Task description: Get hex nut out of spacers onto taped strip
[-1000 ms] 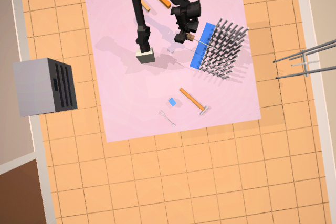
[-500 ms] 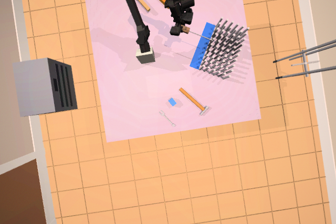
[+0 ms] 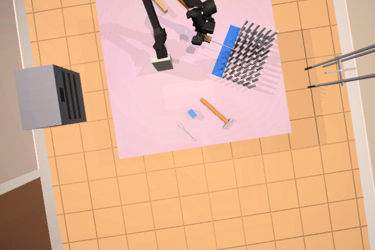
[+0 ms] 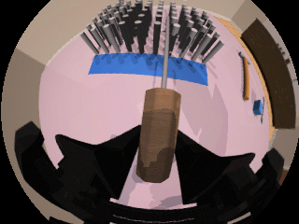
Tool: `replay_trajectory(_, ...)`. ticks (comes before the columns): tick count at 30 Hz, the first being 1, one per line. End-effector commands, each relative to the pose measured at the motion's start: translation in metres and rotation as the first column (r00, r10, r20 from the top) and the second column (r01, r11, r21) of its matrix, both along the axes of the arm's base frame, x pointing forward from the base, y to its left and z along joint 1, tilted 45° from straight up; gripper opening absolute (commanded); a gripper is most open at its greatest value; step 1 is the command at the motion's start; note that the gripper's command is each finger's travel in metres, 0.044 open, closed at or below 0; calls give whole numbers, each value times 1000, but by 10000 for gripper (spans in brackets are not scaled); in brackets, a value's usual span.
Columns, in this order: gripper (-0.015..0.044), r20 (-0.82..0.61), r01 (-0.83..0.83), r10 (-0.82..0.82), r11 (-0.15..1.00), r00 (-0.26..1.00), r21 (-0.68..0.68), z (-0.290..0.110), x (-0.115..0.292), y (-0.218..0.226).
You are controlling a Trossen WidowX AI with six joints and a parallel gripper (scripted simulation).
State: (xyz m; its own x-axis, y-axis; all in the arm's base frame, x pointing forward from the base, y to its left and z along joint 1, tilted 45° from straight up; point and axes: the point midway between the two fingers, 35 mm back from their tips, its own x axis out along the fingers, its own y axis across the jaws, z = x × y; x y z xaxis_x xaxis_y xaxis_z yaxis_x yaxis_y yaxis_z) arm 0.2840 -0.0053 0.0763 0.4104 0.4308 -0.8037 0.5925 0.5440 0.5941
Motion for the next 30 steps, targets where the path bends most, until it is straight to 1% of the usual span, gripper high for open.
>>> replay_trajectory(1, 0, 0, 4, -4, 1000, 1000, -6, -17, 4, 15)
replay_trajectory(15, 0, 15, 11, -11, 1000, 1000, 13, -63, 0, 71)
replay_trajectory(30, 0, 16, 11, -12, 1000, 1000, 15, -66, 3, 71)
